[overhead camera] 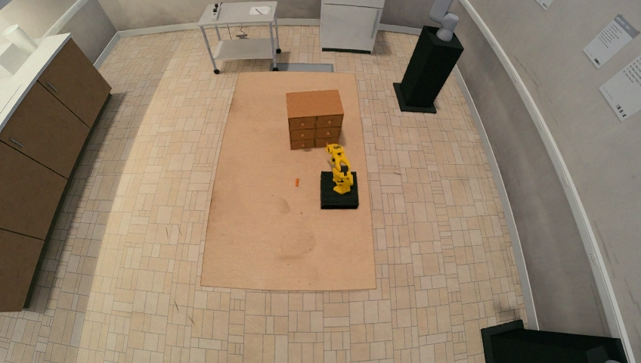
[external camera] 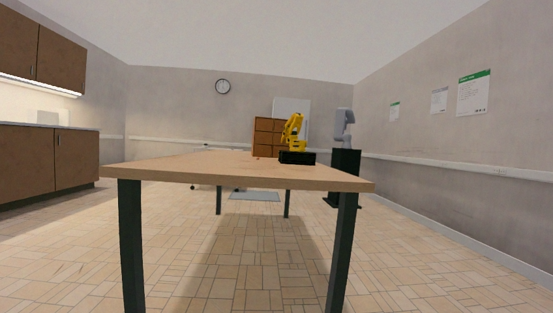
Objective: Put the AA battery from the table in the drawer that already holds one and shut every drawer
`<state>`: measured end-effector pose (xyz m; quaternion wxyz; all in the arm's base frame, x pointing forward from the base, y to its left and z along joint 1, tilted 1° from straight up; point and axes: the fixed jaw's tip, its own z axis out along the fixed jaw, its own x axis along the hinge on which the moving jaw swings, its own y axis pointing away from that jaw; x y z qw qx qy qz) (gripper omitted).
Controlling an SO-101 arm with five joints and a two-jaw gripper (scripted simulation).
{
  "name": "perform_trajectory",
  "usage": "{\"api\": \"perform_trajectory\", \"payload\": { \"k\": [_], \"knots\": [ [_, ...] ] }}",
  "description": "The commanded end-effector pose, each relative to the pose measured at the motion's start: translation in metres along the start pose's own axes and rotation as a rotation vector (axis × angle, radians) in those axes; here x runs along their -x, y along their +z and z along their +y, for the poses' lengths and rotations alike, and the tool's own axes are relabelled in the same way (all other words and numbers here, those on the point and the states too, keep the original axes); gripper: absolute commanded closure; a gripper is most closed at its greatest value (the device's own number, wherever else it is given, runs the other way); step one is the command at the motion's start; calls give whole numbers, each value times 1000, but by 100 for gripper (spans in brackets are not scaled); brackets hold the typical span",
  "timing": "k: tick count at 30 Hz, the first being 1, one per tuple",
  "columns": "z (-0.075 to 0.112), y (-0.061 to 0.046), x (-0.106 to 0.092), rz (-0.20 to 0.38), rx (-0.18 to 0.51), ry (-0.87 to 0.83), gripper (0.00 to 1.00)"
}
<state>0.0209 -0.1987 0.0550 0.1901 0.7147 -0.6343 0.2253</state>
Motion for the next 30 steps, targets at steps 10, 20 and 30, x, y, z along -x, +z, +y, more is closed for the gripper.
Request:
{"api": "perform_trajectory", "payload": {
  "k": [10,20,30],
  "knots": [
    [-2,-29,30,-48,-8,6,79],
    [-2,-33,39,-60,-8,6,79],
    [-2,-33,39,-60,-8,6,79]
  ]
}}
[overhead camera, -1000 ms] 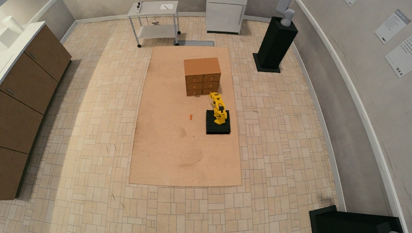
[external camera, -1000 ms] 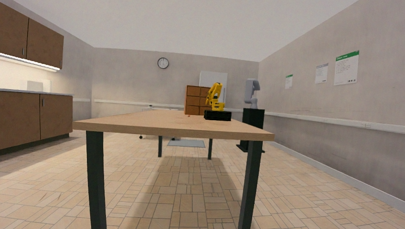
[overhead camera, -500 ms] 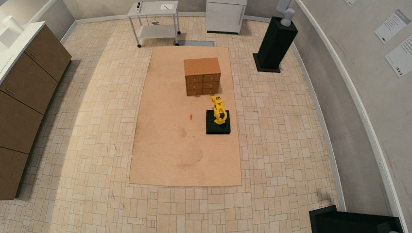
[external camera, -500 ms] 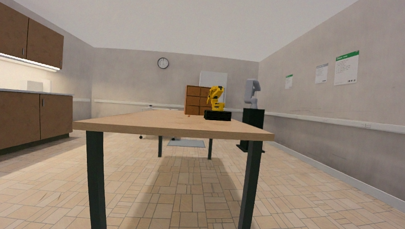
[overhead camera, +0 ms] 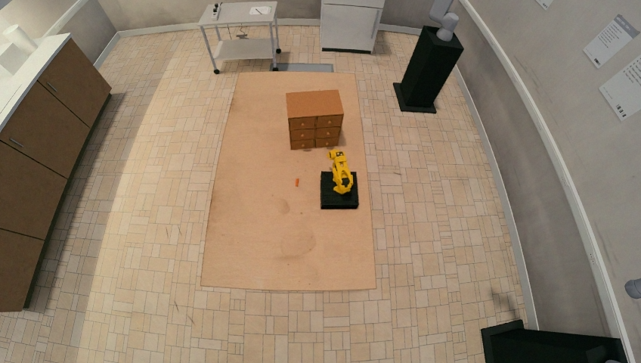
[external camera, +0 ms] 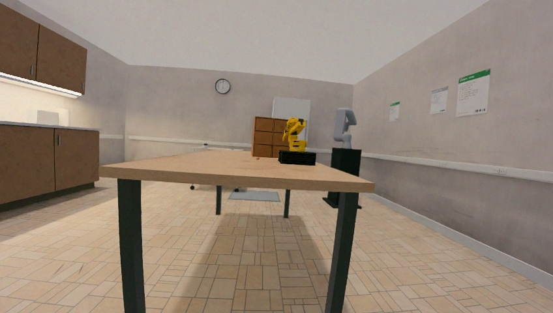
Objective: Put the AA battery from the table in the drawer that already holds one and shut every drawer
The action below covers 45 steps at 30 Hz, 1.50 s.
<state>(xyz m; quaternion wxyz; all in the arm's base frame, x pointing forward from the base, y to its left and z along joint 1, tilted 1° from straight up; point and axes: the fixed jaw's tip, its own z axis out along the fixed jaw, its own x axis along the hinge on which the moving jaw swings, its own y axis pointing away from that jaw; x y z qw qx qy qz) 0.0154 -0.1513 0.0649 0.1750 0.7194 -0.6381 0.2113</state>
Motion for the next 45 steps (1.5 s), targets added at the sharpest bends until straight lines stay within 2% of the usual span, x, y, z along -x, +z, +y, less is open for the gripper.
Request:
{"api": "perform_trajectory", "payload": {
  "k": [1,14,45],
  "knots": [
    [-1,2,5,-18,-4,5,79],
    [-1,2,5,-18,-4,5,79],
    [1,2,10,-14,14,735,79]
  ]
}}
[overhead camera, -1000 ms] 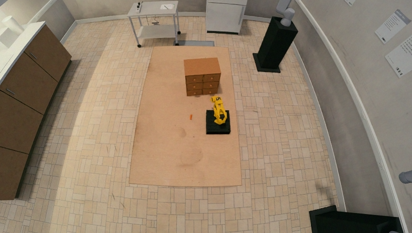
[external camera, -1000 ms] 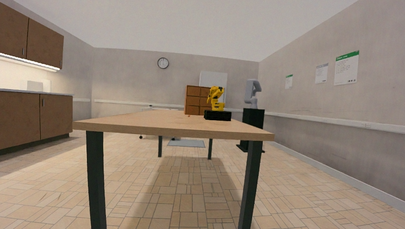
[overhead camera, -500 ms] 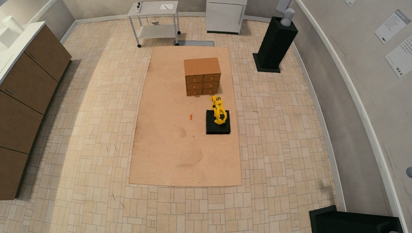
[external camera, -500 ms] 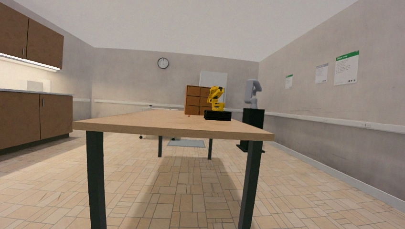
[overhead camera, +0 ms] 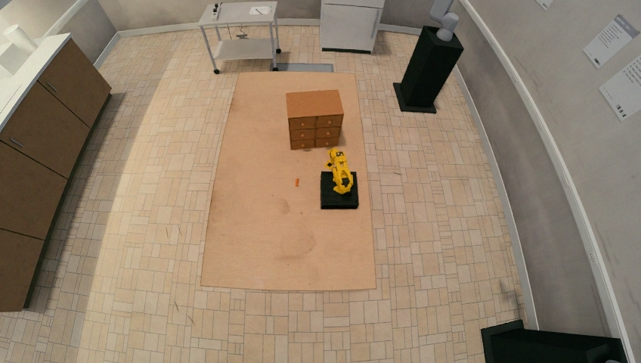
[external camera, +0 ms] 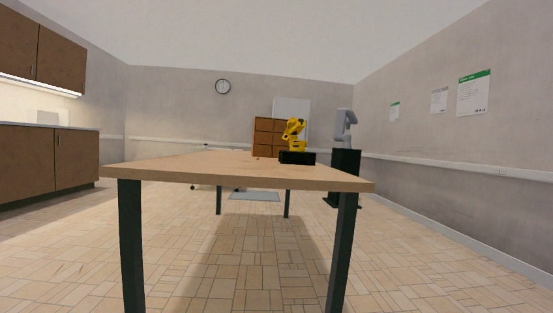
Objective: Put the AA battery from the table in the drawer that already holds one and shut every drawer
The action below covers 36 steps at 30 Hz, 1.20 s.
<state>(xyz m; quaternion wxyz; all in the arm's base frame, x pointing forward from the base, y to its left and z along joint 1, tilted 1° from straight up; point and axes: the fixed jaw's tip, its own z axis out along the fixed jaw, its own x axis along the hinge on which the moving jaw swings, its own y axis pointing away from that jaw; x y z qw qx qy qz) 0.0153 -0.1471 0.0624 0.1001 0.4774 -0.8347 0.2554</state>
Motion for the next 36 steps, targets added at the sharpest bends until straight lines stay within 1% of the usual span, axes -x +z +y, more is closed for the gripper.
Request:
{"api": "perform_trajectory", "payload": {
  "k": [1,3,18,20,35,36],
  "knots": [
    [4,2,3,-10,15,109,79],
    [4,2,3,-10,15,109,79],
    [5,2,5,-2,21,486,79],
    [5,2,5,-2,21,486,79],
    [4,2,6,8,25,863,79],
    [4,2,6,8,25,863,79]
  ]
}}
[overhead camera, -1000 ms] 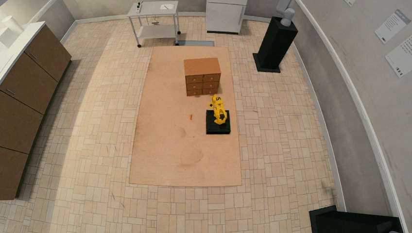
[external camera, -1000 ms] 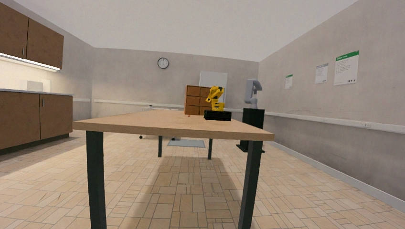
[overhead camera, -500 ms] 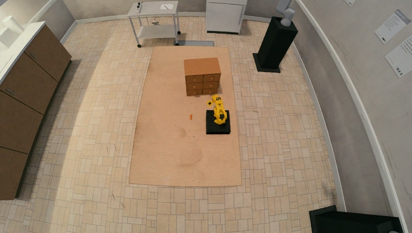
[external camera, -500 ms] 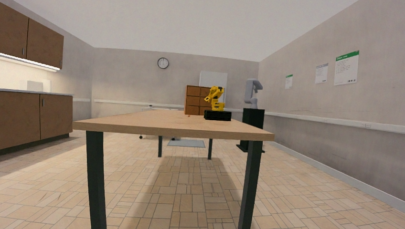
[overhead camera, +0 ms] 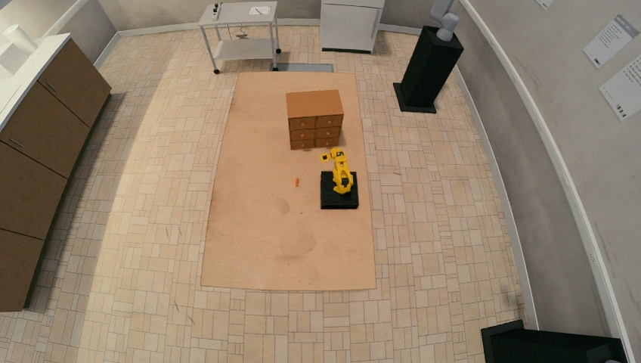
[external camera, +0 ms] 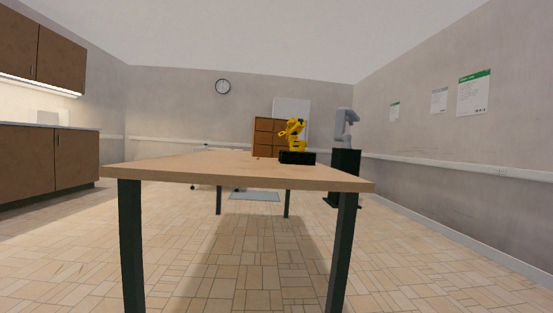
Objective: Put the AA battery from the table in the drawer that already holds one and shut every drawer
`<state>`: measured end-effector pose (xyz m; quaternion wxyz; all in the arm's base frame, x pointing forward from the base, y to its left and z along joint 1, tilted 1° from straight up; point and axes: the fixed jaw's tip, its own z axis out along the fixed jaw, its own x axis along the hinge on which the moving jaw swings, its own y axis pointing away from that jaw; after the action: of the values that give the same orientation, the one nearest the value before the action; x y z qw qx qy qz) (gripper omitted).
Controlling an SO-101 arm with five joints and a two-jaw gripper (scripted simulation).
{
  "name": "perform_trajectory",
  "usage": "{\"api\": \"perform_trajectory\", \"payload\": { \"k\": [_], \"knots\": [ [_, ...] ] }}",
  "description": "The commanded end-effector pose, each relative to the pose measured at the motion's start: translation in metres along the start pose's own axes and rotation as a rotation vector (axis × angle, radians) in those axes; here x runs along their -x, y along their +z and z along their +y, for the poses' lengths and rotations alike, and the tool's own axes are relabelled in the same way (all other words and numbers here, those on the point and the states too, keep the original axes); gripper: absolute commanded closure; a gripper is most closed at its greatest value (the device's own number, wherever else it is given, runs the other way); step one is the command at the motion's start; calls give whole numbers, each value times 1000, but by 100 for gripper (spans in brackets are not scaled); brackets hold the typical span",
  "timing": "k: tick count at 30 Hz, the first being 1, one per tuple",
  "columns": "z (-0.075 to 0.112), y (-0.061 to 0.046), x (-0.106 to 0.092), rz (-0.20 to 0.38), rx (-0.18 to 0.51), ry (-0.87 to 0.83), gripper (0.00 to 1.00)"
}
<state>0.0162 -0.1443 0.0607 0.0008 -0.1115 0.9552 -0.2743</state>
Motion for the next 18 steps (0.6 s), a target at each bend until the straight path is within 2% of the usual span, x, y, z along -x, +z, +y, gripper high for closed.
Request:
{"api": "perform_trajectory", "payload": {
  "k": [1,16,18],
  "knots": [
    [4,2,0,2,18,61,79],
    [4,2,1,12,17,438,79],
    [4,2,1,12,17,438,79]
  ]
}}
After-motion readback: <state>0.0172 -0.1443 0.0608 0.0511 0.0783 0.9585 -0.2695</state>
